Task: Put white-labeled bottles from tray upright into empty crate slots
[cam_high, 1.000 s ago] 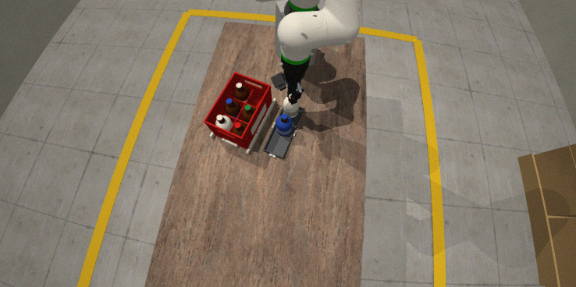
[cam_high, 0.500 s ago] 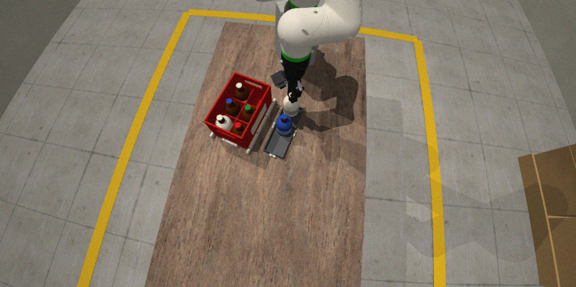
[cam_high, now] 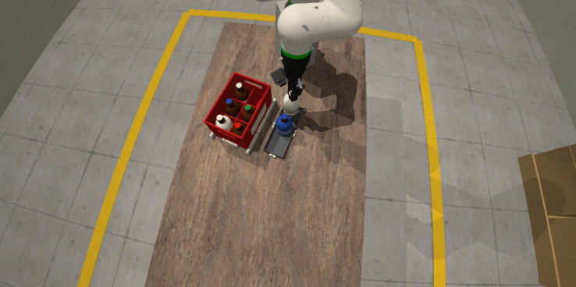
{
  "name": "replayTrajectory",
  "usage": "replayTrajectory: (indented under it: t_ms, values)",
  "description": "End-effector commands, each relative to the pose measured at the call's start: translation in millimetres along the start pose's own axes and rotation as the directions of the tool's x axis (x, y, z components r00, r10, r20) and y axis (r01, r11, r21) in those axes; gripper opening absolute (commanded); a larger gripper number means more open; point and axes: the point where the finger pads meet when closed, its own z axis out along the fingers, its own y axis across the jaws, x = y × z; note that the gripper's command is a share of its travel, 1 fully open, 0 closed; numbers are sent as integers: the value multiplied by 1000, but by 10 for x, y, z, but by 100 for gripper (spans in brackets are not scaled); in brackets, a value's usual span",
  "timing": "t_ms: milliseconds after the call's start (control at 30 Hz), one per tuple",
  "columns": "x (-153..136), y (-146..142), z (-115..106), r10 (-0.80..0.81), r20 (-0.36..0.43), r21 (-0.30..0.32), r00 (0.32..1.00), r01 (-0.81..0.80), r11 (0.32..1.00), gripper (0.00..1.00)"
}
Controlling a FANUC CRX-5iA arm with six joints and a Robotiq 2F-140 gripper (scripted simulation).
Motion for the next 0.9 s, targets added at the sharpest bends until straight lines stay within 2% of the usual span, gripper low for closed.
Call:
replayTrajectory:
  t_ms: [0,867]
  values:
    - [2,-6,-26,0,-1,1,1000,0,1000,10]
    - [-2,-6,-308,0,-1,1,1000,0,1000,10]
